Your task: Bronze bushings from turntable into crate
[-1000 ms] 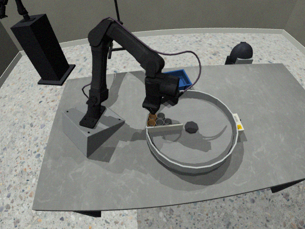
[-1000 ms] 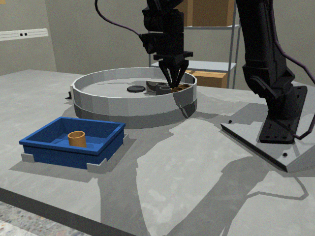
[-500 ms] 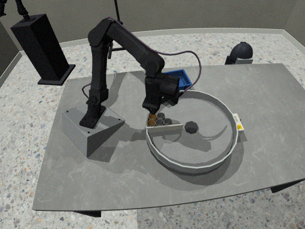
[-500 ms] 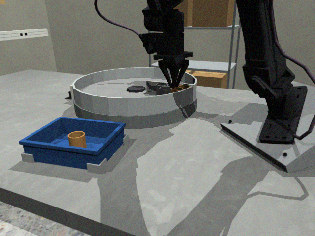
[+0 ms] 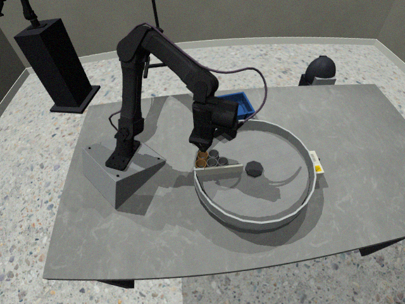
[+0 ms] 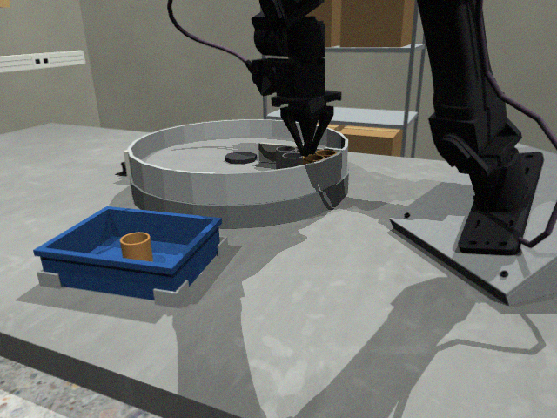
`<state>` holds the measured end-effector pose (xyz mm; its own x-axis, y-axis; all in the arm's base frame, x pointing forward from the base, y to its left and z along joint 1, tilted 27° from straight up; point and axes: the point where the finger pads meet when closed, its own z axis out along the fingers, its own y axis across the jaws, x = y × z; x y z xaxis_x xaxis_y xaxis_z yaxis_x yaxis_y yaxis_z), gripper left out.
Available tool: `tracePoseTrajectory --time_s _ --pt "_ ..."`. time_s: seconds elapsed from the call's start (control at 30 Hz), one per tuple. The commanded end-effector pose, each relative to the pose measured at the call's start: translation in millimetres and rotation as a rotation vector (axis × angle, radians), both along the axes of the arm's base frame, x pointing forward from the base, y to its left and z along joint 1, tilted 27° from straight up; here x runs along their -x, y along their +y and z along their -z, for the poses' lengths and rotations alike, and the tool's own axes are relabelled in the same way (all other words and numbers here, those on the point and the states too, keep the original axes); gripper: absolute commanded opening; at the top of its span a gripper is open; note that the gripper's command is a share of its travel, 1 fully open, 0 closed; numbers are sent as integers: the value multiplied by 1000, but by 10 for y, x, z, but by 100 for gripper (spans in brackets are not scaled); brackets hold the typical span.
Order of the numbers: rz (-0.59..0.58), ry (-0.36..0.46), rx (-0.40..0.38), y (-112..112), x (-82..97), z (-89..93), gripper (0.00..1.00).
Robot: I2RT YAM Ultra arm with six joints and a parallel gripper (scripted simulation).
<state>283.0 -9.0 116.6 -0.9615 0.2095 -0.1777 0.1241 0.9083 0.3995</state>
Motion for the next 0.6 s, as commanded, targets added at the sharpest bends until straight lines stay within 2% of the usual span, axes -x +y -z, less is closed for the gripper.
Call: tracePoseTrajectory --time_s 0.0,0.57 --pt "20 -47 18 -82 -95 -125 15" --pt "20 -53 20 -76 -78 -124 15"
